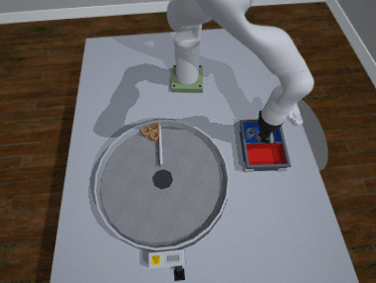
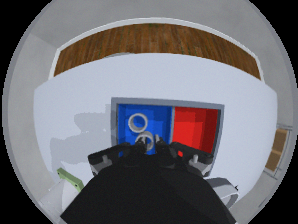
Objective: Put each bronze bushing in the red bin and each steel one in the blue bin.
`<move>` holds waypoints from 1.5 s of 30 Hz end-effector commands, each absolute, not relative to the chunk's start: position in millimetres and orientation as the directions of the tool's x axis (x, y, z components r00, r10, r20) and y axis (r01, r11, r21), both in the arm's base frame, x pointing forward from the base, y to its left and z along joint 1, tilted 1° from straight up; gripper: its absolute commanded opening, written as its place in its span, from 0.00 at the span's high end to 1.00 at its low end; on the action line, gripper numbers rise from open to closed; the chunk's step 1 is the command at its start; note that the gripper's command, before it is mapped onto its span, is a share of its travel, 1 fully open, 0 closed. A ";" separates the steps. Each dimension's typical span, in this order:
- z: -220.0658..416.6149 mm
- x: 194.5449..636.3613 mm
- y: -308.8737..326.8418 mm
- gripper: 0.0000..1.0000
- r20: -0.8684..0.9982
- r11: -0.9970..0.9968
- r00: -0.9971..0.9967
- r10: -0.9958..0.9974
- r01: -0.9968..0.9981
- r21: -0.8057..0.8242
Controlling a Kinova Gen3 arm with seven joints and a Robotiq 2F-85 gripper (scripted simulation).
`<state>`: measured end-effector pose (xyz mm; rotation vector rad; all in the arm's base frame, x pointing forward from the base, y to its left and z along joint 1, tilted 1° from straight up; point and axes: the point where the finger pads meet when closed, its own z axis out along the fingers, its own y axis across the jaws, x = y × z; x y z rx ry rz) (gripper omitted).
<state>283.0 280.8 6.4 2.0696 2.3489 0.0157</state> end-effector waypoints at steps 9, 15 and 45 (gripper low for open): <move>11.7 284.2 281.3 0.84 -0.001 0.126 -0.126 0.992 0.992 0.016; 11.7 284.2 281.3 0.84 -0.001 0.126 -0.126 0.992 0.992 0.016; 20.6 283.9 281.3 0.84 -0.001 0.126 -0.126 0.992 0.992 0.016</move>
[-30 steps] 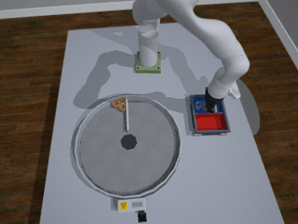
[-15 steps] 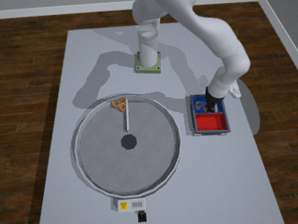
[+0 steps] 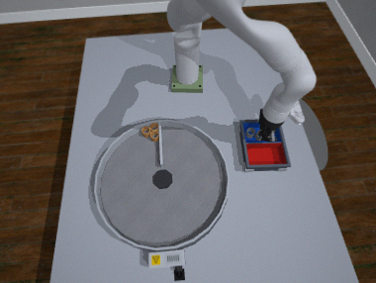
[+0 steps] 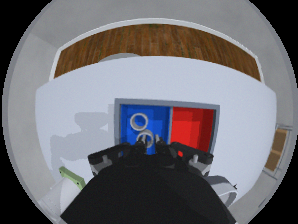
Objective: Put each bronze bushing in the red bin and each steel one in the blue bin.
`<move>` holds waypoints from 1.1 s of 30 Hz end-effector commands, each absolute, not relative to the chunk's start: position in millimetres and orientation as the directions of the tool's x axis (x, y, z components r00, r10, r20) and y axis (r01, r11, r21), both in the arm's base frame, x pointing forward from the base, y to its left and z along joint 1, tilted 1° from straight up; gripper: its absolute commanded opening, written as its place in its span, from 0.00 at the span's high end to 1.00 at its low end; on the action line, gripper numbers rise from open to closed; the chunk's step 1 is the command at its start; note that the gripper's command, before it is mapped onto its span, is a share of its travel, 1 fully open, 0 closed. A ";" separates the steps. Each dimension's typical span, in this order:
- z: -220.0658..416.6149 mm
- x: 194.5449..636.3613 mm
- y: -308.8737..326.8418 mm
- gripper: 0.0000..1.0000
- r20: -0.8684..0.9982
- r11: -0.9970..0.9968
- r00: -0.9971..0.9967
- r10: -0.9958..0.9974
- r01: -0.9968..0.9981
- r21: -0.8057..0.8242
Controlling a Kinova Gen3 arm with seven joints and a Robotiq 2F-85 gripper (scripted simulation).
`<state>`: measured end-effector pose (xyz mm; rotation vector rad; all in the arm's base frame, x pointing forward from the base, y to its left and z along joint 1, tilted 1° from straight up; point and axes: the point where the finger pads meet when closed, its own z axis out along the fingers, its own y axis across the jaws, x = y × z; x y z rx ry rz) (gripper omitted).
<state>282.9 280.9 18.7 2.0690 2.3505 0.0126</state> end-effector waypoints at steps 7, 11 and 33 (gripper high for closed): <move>23.1 283.9 281.3 0.84 -0.001 0.126 -0.126 0.992 0.992 0.016; 23.7 283.9 281.3 0.84 -0.001 0.126 -0.126 0.992 0.992 0.016; 29.7 283.8 281.3 0.84 -0.001 0.126 -0.126 0.992 0.992 0.016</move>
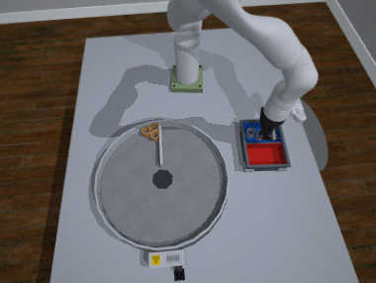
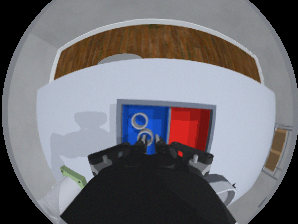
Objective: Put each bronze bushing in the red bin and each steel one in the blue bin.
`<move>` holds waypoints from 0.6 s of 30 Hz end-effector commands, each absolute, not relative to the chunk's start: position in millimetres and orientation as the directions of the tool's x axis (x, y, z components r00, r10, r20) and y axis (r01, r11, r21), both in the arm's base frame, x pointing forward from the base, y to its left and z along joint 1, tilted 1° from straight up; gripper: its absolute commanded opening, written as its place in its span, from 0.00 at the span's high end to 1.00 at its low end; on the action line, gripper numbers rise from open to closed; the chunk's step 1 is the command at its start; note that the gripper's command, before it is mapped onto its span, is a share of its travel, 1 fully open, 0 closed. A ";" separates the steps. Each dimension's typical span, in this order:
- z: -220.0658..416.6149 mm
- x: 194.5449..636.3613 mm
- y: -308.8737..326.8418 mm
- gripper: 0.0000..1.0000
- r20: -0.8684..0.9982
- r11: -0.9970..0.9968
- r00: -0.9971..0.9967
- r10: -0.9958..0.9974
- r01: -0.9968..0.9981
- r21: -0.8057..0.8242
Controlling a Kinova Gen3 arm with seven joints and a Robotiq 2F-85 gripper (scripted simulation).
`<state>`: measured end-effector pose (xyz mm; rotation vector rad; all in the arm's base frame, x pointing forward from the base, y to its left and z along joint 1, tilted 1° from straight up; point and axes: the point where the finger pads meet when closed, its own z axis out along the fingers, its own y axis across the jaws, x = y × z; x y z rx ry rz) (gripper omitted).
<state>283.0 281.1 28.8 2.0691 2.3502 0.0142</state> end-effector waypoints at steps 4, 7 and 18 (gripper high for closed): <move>30.2 283.7 281.3 0.84 -0.001 0.126 -0.126 0.992 0.992 0.016; 32.0 283.7 281.3 0.84 -0.001 0.126 -0.126 0.992 0.992 0.016; 35.7 283.8 281.3 0.84 -0.001 0.126 -0.126 0.992 0.992 0.016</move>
